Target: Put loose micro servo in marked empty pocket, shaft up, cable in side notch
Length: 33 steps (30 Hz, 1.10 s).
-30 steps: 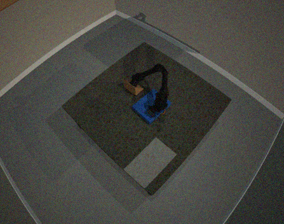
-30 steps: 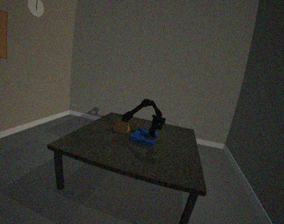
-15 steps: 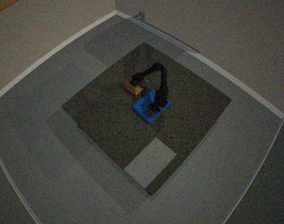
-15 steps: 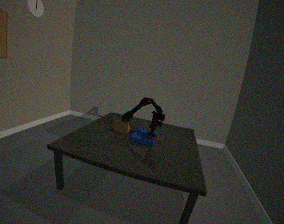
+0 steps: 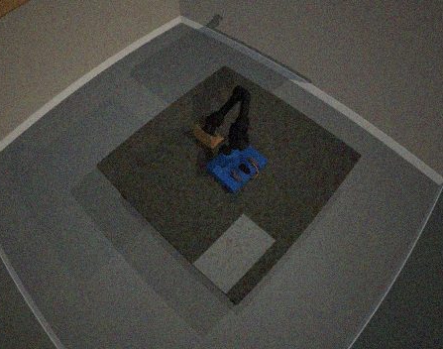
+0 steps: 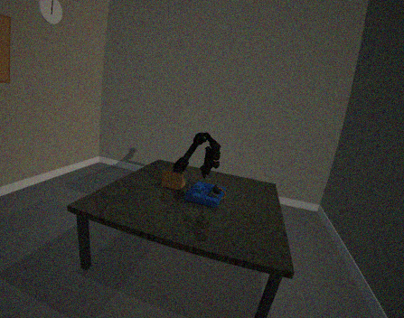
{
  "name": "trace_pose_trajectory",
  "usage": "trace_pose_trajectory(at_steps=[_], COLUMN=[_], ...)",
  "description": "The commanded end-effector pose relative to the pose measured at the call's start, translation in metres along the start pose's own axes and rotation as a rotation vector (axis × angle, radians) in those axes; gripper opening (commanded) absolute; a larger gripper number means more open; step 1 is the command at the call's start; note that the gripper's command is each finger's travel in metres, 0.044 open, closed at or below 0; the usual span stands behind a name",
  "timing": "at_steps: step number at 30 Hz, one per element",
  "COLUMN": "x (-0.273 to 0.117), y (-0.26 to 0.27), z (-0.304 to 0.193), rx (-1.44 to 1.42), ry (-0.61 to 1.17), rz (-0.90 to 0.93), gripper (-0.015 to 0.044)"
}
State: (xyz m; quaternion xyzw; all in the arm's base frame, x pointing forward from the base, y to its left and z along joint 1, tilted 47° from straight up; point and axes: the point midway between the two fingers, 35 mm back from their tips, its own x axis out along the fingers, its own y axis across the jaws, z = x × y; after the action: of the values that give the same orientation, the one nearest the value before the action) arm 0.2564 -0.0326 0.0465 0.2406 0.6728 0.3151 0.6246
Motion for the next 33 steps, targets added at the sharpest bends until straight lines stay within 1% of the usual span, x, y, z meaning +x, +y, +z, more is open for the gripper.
trace_pose_trajectory(at_steps=[1, 6, 8, 33], x=[-0.005, -0.042, -0.049, -0.049], y=[0.001, 0.001, 0.001, 0.001], z=[-0.004, -0.004, -0.004, -0.004], rx=[-0.003, 0.002, 0.002, 0.002], ry=[0.008, -0.001, -0.003, -0.003], rz=[0.001, -0.001, -0.001, -0.001], gripper=[0.044, 0.044, 0.044, 0.044])
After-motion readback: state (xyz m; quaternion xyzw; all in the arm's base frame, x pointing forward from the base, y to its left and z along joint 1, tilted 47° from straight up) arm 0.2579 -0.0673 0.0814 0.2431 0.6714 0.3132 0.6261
